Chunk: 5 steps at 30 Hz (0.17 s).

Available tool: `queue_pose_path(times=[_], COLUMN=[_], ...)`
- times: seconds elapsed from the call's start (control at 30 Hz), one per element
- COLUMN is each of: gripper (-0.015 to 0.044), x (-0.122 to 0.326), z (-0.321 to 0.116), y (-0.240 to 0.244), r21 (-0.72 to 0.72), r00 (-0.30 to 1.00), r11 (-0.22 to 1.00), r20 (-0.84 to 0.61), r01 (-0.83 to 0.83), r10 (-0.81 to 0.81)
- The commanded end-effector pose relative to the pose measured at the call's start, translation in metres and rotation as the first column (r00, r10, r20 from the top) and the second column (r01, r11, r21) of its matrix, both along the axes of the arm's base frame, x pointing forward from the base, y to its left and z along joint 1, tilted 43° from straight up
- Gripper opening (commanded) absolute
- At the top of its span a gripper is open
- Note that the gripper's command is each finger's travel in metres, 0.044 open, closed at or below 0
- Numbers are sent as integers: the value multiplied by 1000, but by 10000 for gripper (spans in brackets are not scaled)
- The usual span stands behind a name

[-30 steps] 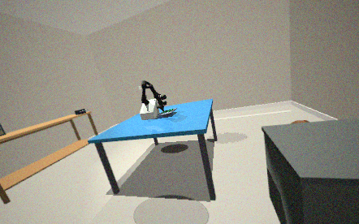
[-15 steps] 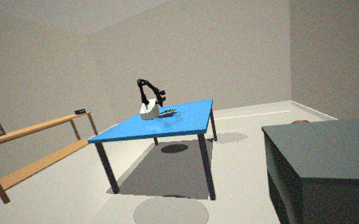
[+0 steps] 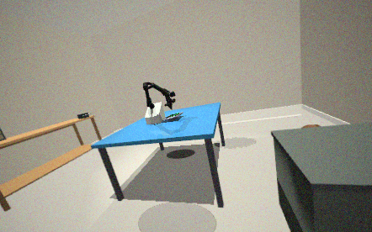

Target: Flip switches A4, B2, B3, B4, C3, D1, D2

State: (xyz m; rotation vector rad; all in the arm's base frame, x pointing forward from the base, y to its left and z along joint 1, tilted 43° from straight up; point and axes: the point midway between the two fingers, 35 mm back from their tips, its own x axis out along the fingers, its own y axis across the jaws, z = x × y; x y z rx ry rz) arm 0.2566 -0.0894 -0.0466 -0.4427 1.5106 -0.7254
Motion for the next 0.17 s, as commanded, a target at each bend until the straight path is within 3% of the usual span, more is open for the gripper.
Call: queue_pose_path(times=[0.0, 0.13], gripper=[0, 0], x=[1, 1], z=[1, 1], y=[-1, -1], r21=[-5, -5], r00=[1000, 1000], r11=[1000, 1000], r20=[-5, -5], r01=[-4, -4], r10=[4, 4])
